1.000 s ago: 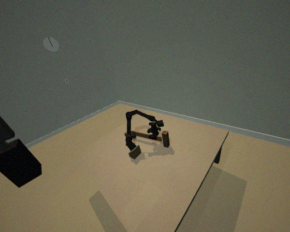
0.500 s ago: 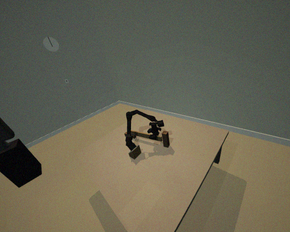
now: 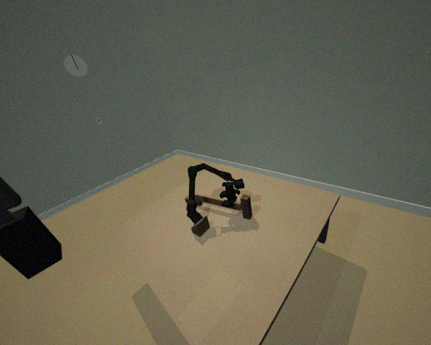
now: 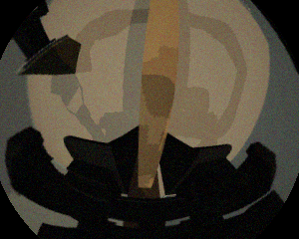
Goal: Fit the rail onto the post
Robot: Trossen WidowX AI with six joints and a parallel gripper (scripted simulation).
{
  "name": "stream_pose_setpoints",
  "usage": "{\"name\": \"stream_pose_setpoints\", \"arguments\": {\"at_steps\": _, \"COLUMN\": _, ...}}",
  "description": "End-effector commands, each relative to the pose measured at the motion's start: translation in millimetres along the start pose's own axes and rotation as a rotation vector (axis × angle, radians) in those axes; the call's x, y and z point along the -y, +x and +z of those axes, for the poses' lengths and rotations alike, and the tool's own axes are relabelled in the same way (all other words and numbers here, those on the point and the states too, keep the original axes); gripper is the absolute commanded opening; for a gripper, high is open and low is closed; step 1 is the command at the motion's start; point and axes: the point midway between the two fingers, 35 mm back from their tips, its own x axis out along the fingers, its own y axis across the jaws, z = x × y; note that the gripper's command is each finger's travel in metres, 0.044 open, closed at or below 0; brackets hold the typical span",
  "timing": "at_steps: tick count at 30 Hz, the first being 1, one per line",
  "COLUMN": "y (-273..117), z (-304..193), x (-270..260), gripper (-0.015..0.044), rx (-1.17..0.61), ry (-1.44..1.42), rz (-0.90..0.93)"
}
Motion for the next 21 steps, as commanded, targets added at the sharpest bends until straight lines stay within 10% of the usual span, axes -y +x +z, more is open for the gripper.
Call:
{"name": "stream_pose_setpoints", "arguments": {"at_steps": 1, "y": -2.7, "z": -3.3, "x": 1.4, "gripper": 0.0, "rx": -0.008, "ry": -0.004, "rz": -0.007}}
{"name": "stream_pose_setpoints", "arguments": {"at_steps": 21, "y": -2.9, "z": -8.0, "x": 1.4, "gripper": 0.0, "rx": -0.009, "ry": -0.004, "rz": -0.007}}
